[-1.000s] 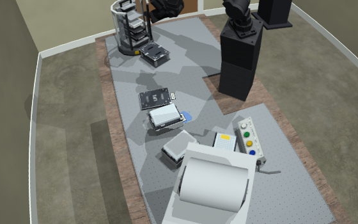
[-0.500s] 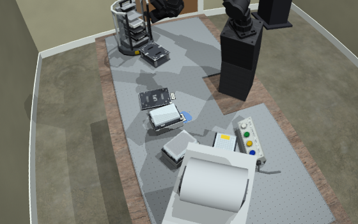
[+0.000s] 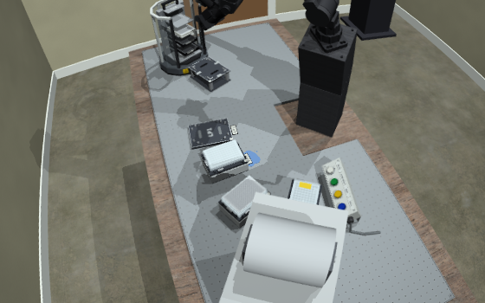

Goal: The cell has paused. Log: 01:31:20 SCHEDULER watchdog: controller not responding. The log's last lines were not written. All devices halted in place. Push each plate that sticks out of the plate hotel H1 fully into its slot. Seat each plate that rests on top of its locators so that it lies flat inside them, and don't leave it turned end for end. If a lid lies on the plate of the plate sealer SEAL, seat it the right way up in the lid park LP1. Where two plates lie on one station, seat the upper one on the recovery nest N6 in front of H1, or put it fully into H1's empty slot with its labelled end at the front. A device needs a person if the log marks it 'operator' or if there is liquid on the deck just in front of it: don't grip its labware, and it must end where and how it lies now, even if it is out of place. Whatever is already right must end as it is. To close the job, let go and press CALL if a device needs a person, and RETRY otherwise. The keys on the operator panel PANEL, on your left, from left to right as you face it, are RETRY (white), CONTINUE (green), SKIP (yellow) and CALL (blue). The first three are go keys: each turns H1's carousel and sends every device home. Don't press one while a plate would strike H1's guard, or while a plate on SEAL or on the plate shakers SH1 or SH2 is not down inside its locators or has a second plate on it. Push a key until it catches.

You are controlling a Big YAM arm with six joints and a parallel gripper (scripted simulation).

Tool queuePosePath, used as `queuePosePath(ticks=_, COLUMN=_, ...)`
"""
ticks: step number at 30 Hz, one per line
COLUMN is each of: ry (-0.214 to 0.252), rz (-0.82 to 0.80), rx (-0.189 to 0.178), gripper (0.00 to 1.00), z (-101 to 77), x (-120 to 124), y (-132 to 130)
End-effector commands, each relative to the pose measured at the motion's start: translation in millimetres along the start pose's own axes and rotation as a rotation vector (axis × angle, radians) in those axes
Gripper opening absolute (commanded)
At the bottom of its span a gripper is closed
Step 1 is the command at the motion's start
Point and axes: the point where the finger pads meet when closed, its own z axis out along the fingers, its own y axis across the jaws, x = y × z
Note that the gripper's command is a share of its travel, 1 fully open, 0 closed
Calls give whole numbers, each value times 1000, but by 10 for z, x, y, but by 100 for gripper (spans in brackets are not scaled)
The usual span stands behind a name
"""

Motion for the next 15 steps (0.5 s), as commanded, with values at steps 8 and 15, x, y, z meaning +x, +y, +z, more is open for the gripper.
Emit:
queuePosePath(ticks=8, ry=252, rz=-192, rx=-89, gripper=0, z=-40, x=-139, y=441)
queuePosePath(ticks=15, ry=420, rz=-264, rx=-125, gripper=0, z=-35, x=31, y=549)
